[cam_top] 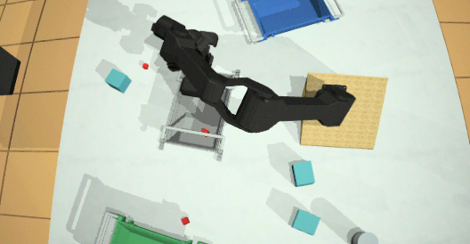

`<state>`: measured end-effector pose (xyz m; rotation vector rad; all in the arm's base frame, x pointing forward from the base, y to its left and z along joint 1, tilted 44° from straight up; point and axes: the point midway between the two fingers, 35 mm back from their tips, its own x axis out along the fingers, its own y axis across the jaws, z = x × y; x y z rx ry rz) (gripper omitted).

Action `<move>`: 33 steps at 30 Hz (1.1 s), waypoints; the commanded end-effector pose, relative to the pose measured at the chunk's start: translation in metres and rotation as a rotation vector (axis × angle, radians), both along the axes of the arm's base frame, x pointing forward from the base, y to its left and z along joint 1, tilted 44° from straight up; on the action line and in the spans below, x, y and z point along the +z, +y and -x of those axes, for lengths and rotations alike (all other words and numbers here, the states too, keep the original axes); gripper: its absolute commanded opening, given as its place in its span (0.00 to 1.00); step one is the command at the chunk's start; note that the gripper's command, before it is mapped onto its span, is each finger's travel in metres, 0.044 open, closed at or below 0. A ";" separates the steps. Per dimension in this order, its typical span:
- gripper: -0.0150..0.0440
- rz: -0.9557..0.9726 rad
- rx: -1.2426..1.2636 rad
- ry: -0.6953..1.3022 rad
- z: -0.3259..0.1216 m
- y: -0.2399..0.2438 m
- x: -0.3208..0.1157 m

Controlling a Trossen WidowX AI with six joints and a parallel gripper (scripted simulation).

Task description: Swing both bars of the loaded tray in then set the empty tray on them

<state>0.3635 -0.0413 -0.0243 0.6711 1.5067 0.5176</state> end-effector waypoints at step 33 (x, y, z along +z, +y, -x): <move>1.00 0.069 0.093 -0.082 0.091 -0.136 -0.043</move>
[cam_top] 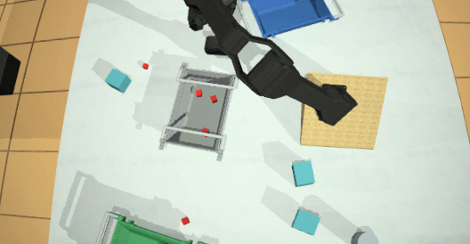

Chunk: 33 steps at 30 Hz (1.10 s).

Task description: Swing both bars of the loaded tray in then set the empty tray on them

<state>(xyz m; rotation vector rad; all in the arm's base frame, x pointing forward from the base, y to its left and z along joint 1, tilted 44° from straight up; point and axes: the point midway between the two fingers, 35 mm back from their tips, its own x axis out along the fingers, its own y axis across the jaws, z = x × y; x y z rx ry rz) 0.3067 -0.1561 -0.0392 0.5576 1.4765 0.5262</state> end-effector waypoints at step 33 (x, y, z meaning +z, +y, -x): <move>1.00 -0.033 0.323 -0.252 0.208 -0.010 -0.172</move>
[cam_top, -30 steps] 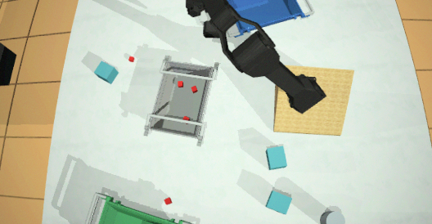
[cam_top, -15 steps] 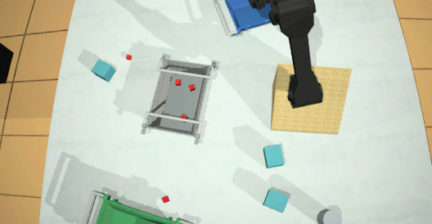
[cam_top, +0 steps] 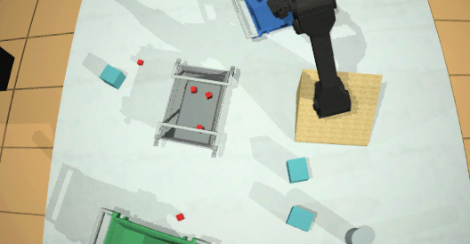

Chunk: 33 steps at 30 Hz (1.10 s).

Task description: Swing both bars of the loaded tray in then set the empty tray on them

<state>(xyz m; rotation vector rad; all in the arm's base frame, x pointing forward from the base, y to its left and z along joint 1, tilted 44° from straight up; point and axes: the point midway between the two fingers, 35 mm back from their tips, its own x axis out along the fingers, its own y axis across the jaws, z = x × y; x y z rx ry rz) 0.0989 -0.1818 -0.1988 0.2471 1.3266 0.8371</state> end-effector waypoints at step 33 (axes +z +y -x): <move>0.61 -0.017 -0.005 0.004 0.001 0.034 -0.029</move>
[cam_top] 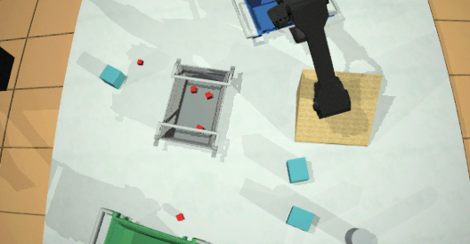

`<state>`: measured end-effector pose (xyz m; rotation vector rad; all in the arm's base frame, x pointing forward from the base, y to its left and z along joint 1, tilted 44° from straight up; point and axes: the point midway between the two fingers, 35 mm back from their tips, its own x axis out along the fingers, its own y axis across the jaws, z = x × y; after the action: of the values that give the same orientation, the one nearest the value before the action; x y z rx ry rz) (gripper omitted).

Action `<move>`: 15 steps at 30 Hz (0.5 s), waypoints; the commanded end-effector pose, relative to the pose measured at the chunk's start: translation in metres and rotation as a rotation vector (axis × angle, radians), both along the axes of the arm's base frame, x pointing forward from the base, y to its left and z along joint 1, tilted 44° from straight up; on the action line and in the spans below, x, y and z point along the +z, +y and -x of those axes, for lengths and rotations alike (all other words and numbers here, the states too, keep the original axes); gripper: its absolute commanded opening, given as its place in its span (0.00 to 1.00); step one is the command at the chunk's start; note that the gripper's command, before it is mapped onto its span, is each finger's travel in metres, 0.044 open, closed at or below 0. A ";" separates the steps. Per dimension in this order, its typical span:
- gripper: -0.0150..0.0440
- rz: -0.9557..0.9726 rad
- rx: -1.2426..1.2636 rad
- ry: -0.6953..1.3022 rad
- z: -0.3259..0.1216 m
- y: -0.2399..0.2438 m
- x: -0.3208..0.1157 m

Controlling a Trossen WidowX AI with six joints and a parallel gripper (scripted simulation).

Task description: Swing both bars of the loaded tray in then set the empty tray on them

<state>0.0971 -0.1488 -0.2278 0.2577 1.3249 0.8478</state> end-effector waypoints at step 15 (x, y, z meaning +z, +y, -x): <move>0.44 -0.004 -0.007 0.001 0.000 0.001 0.000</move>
<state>0.0977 -0.1497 -0.2286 0.2527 1.3237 0.8430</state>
